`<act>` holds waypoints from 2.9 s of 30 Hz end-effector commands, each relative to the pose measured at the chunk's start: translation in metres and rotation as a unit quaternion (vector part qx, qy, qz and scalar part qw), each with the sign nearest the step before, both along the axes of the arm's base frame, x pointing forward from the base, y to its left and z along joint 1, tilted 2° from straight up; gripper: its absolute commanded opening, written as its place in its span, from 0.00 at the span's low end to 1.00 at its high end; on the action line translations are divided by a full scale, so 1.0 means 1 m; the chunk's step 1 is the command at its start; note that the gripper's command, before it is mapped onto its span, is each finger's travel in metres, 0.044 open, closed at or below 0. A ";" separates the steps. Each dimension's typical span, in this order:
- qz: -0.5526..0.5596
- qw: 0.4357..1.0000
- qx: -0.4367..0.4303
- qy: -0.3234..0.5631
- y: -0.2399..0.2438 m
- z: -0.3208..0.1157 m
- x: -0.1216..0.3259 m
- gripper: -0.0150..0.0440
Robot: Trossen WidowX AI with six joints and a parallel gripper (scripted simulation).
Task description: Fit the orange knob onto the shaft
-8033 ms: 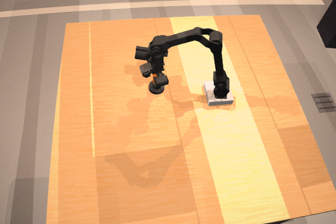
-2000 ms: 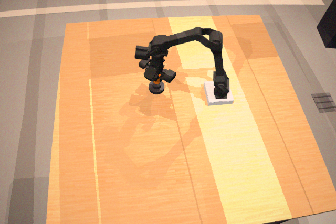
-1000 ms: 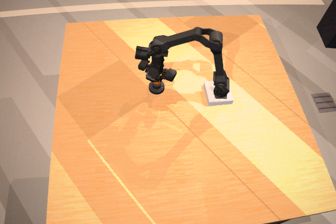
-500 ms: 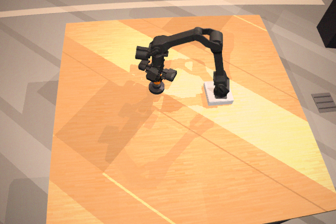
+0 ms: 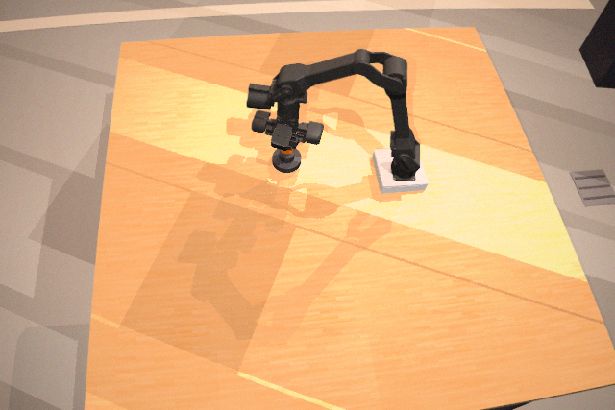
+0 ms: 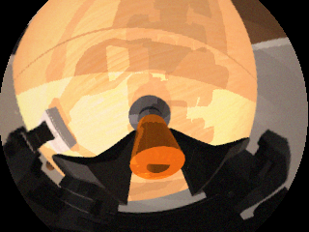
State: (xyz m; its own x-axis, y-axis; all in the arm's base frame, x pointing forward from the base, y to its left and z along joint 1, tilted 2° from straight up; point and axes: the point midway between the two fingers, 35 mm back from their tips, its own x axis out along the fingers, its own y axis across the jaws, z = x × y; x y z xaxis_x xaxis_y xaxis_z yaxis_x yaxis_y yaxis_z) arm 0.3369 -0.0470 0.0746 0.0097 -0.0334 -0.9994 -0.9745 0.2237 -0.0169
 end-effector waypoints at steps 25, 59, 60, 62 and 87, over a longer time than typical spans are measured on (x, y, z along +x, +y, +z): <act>0.013 1.000 -0.002 0.001 -0.001 -0.004 0.000 0.25; 0.117 0.993 -0.003 0.005 -0.001 -0.003 0.000 0.25; 0.117 0.993 -0.003 0.005 -0.001 -0.004 -0.001 0.25; 0.117 0.993 -0.003 0.005 -0.001 -0.003 -0.001 0.25; 0.200 0.980 -0.004 0.008 -0.001 0.001 0.000 0.25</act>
State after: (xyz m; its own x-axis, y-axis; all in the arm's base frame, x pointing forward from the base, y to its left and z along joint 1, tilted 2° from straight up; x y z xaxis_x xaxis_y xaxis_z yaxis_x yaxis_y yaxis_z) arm 0.3356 -0.0468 0.0747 0.0082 -0.0334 -0.9994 -0.9963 -0.0852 -0.0053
